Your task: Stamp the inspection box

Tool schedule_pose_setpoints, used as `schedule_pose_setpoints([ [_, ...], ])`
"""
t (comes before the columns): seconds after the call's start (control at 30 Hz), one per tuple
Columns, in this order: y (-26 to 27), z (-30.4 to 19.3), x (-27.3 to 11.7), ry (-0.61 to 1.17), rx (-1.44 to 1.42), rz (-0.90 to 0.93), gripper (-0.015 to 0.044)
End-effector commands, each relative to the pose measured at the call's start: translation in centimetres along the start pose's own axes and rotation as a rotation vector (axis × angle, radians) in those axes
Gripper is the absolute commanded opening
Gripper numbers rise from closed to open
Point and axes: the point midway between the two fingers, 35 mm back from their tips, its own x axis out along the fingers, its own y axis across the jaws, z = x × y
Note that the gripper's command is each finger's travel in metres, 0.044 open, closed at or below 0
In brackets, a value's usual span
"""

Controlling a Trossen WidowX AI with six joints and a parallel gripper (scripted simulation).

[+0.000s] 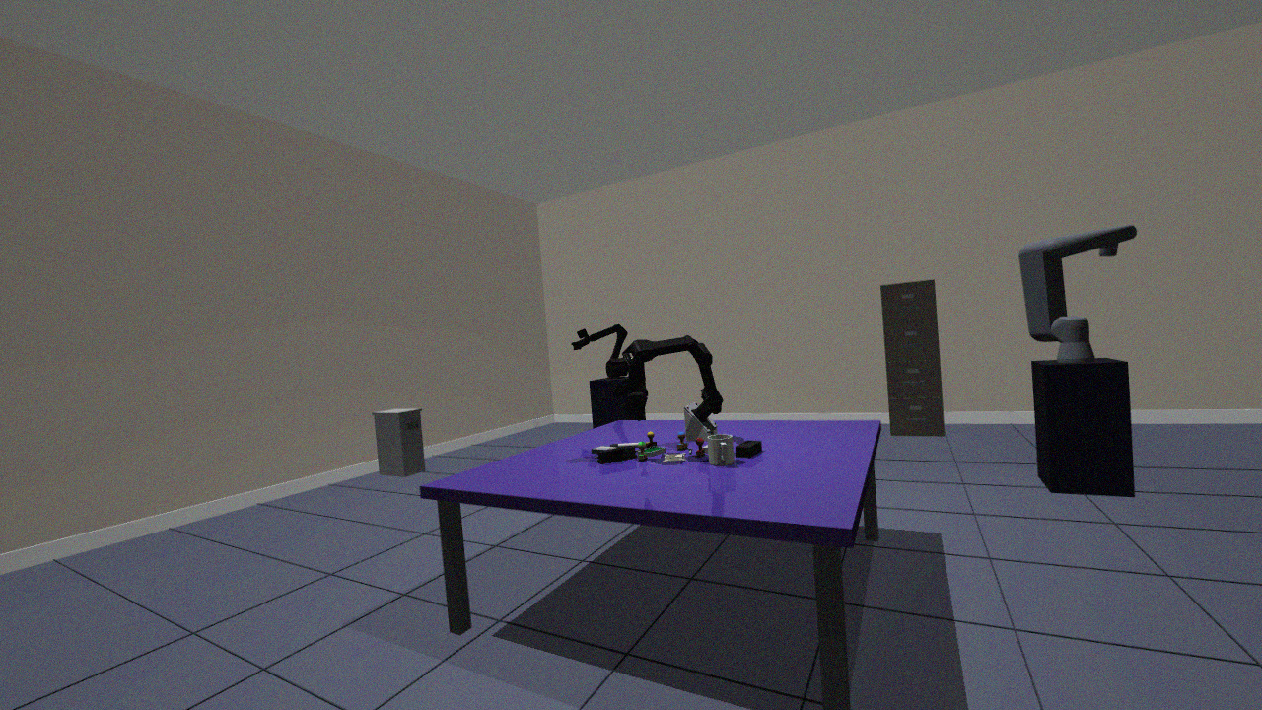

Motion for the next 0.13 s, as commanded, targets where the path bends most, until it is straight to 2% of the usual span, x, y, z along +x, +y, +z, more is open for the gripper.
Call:
schedule_pose_setpoints([
  [0.0, -0.01, 0.0, 0.01, 0.0, 0.0, 0.0, 0.026],
  [0.1, -0.01, 0.0, 0.01, 0.0, 0.0, 0.0, 0.026],
])
